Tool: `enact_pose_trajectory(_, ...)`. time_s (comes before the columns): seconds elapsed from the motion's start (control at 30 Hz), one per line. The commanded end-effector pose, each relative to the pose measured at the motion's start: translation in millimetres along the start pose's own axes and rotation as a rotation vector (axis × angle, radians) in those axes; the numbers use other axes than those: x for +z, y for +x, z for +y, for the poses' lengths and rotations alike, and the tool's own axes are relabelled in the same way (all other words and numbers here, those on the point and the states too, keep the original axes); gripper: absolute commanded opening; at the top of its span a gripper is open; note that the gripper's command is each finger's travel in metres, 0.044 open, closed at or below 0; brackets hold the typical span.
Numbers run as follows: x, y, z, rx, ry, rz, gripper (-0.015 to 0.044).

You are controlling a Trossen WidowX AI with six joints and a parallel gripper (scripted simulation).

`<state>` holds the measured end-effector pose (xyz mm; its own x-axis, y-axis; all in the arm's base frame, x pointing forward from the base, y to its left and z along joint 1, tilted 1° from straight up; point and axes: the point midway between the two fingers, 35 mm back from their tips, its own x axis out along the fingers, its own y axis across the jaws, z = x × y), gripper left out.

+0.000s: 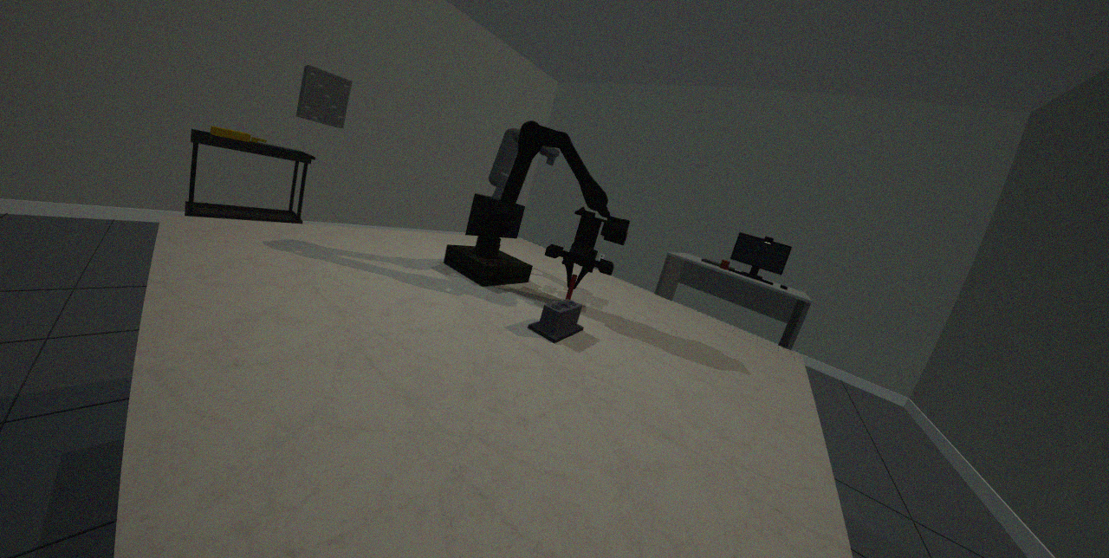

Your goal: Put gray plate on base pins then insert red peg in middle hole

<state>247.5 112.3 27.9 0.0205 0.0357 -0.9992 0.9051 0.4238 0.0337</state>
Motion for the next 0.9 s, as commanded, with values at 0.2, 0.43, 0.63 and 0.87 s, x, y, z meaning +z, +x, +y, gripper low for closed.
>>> enact_pose_trajectory(0.2,1,-22,4,0.001,0.004,-0.004,0.0000)
enact_pose_trajectory(0.43,1,-43,6,0.001,0.004,-0.004,0.0000)
enact_pose_trajectory(0.63,1,-62,7,0.001,0.004,-0.004,0.0000)
enact_pose_trajectory(0.87,0,-71,7,-0.005,0.006,0.000,0.0000)
